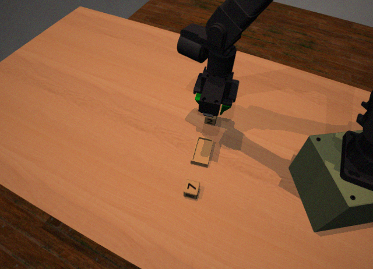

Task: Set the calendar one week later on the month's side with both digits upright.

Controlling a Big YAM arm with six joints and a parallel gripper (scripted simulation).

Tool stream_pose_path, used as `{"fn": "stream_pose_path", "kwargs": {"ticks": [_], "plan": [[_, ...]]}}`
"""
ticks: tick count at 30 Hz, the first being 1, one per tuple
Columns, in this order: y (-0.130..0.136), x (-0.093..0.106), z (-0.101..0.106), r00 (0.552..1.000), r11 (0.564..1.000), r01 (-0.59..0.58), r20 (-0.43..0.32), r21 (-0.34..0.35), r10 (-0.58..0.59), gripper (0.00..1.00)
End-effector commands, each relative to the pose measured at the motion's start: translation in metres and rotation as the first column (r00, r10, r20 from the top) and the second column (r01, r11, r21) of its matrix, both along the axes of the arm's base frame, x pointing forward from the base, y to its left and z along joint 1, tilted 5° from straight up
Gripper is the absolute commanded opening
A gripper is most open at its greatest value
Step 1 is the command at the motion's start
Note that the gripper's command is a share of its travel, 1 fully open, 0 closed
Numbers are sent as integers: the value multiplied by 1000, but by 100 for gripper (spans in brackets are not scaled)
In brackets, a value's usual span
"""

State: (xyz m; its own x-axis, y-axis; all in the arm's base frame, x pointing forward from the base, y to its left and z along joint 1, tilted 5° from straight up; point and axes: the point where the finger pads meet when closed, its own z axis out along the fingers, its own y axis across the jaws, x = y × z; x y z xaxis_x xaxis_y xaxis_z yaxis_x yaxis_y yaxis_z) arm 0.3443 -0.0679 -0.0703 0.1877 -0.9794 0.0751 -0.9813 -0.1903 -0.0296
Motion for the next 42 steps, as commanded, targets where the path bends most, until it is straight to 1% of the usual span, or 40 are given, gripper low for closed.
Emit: {"fn": "stream_pose_path", "kwargs": {"ticks": [1, 7, 42], "plan": [[-5, 15, 1, 1000, 1000, -4, 29, 1, 4, 46], [-6, 22, 4, 999, 1000, -4, 40, -1, 4, 46], [-6, 22, 4, 999, 1000, -4, 40, -1, 4, 46]]}}
